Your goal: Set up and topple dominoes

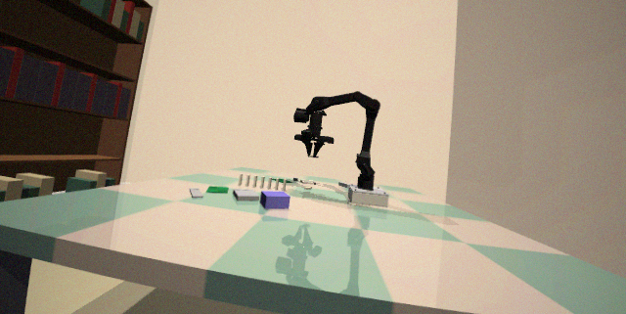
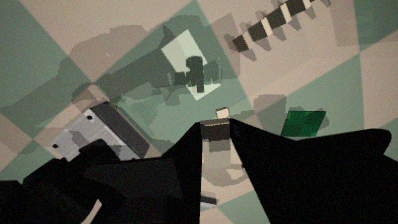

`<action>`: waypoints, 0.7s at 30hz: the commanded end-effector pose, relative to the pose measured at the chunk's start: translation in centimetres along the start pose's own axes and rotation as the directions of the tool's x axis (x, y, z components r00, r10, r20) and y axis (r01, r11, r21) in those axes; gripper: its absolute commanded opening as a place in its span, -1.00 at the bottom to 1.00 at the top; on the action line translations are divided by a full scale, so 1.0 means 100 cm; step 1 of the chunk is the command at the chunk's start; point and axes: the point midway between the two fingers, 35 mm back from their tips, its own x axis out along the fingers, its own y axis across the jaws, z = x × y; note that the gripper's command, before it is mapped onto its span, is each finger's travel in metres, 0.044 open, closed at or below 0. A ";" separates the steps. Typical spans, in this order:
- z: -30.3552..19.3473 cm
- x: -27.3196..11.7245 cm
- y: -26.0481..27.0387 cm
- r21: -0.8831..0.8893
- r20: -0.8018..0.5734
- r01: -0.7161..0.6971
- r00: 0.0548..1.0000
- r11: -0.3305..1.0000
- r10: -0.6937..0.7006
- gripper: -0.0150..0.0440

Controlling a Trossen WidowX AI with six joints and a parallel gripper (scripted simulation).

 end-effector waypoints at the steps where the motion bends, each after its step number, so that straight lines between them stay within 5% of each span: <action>1: 0.027 -0.002 0.010 0.351 -0.001 -0.001 1.000 0.936 0.002 -0.13; 8: 0.064 -0.002 0.030 0.777 0.017 -0.019 1.000 0.629 0.010 -0.13; 21: 0.099 -0.002 0.054 0.971 0.012 -0.013 1.000 0.240 0.009 -0.13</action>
